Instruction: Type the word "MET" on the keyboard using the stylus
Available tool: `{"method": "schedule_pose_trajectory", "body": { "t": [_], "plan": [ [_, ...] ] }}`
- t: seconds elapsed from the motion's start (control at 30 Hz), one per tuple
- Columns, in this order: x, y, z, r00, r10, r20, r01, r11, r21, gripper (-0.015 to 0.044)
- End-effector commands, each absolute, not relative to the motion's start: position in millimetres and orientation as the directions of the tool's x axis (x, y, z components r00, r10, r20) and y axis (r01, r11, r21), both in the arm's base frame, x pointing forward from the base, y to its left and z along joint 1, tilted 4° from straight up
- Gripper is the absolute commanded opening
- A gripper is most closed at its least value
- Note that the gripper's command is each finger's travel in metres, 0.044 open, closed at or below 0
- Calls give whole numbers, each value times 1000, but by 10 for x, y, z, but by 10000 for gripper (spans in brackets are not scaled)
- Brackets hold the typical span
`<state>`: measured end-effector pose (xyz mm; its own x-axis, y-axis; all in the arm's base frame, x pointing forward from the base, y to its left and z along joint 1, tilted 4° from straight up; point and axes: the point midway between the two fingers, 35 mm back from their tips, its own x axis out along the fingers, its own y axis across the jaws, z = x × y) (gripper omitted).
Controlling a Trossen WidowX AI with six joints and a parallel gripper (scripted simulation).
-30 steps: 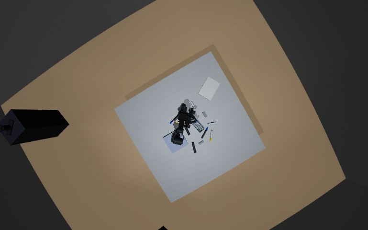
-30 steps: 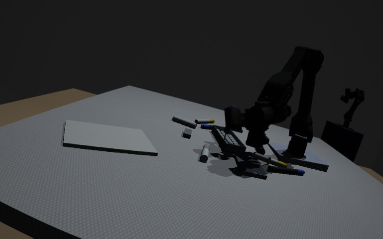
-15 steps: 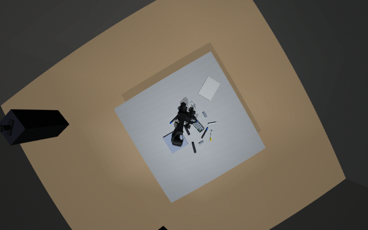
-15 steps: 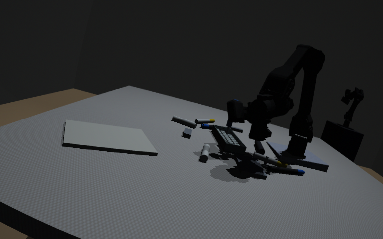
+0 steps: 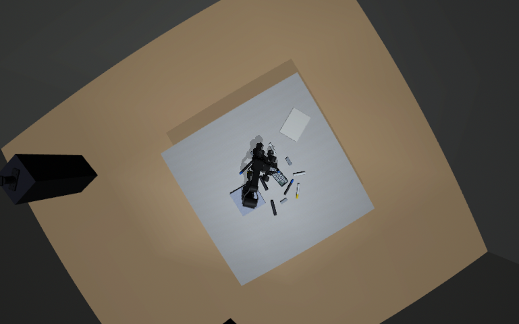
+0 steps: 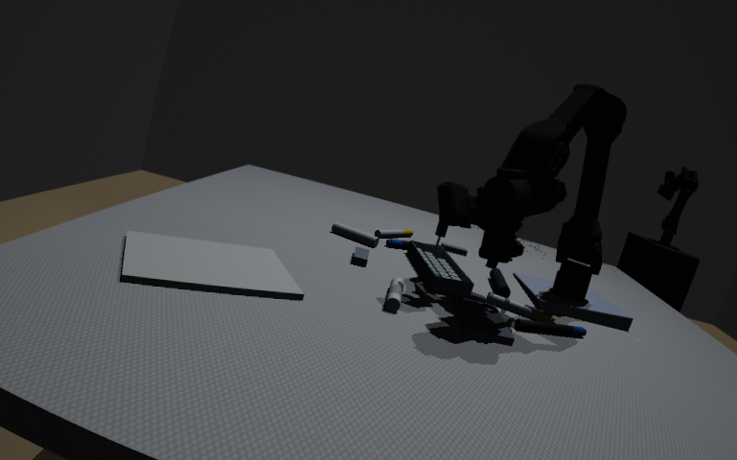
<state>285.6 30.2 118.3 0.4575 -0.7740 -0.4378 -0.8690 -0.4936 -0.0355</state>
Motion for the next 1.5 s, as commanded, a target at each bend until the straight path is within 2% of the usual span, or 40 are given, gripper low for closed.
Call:
{"method": "schedule_pose_trajectory", "body": {
  "t": [0.0,0.73,1.47],
  "plan": [
    [2835,189,1174,448,-775,-446,-872,-490,-25,0],
    [2636,-679,1285,452,-786,-421,-871,-491,-17,0],
    [2631,-724,1078,447,-786,-427,-873,-488,-16,0]
  ]
}}
